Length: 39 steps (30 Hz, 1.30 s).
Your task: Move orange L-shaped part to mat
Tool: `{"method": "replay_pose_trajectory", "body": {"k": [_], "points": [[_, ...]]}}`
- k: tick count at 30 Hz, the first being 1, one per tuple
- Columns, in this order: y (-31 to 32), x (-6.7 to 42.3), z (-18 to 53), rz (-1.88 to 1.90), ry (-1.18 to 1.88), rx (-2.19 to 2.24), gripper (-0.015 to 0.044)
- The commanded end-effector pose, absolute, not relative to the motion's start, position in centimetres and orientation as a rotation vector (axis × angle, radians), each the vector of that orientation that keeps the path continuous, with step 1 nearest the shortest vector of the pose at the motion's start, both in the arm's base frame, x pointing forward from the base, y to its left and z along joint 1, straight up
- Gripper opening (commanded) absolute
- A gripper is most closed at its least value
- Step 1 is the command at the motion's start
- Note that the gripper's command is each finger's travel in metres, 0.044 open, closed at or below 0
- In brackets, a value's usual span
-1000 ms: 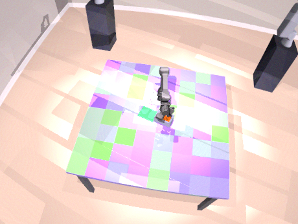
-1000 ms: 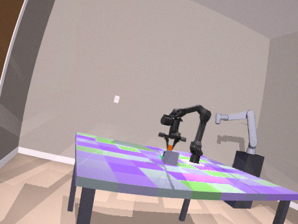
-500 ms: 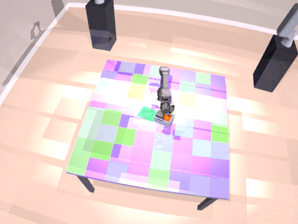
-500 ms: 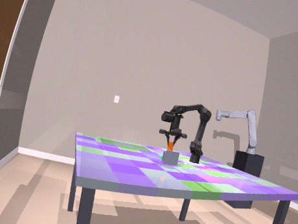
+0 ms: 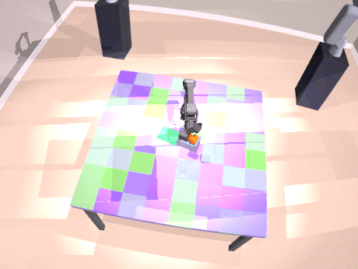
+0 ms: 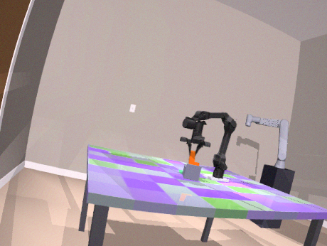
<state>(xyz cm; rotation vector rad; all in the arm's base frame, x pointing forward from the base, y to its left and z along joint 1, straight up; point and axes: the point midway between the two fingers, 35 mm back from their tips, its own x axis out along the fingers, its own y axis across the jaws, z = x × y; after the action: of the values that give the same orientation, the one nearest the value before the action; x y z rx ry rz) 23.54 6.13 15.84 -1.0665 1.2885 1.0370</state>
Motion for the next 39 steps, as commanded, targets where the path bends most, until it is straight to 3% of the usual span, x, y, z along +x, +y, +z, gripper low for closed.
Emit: {"method": "replay_pose_trajectory", "body": {"k": [1,19,39], "points": [[6.2,23.6,16.6,1.039,1.282,-1.066,0.0],[5.8,23.4,18.0,1.039,1.282,-1.066,0.0],[-1.5,21.7,17.7,1.036,1.288,-1.071,0.0]]}}
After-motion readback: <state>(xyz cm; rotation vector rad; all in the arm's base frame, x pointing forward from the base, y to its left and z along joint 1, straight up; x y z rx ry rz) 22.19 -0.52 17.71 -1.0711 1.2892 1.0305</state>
